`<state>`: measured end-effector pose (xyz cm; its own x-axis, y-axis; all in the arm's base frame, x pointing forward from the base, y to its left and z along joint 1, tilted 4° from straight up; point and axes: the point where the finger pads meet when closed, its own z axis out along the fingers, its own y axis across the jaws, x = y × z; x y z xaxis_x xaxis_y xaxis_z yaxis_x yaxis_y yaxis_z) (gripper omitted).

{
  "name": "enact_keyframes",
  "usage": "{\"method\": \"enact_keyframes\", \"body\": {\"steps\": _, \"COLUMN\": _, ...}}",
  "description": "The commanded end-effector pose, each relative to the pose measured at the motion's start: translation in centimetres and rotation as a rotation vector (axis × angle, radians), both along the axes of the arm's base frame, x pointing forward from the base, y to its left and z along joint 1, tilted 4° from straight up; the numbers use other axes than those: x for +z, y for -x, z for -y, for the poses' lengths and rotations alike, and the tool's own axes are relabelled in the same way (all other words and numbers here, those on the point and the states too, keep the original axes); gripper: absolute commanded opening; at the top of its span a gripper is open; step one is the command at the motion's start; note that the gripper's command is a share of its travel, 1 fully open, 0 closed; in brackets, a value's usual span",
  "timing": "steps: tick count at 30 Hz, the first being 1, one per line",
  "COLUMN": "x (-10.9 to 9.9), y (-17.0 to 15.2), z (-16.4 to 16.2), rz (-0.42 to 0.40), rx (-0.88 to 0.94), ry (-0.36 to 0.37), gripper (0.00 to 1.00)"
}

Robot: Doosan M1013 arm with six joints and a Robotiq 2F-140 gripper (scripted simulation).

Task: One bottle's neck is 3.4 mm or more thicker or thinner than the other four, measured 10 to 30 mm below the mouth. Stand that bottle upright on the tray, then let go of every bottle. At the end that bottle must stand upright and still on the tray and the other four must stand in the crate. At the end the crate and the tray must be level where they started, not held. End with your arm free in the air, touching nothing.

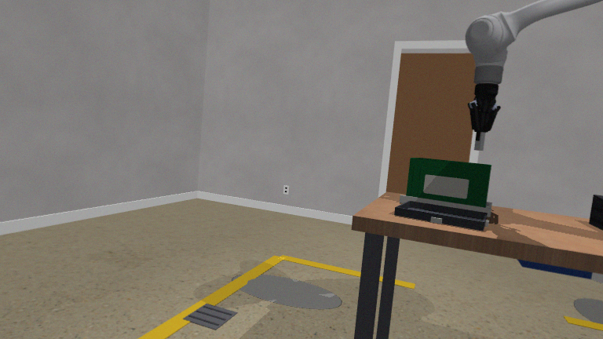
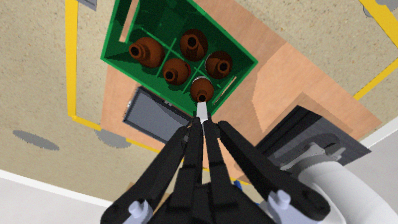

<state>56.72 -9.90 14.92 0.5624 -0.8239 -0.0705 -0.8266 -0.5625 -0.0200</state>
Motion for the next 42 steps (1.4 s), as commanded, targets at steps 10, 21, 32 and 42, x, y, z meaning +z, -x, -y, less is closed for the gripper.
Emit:
{"method": "enact_keyframes", "body": {"steps": 10, "x": 0.2, "y": -4.6, "z": 1.0, "rz": 0.0, "rx": 0.0, "ry": 0.0, "gripper": 0.0}}
{"method": "enact_keyframes", "body": {"steps": 21, "x": -0.3, "y": -15.1, "z": 3.0, "rz": 0.0, "rx": 0.0, "ry": 0.0, "gripper": 0.0}}
{"method": "enact_keyframes", "body": {"steps": 32, "x": -0.6, "y": -17.3, "z": 3.4, "rz": 0.0, "rx": 0.0, "ry": 0.0, "gripper": 0.38}}
{"method": "enact_keyframes", "body": {"steps": 42, "x": -0.6, "y": -17.3, "z": 3.4, "rz": 0.0, "rx": 0.0, "ry": 0.0, "gripper": 0.38}}
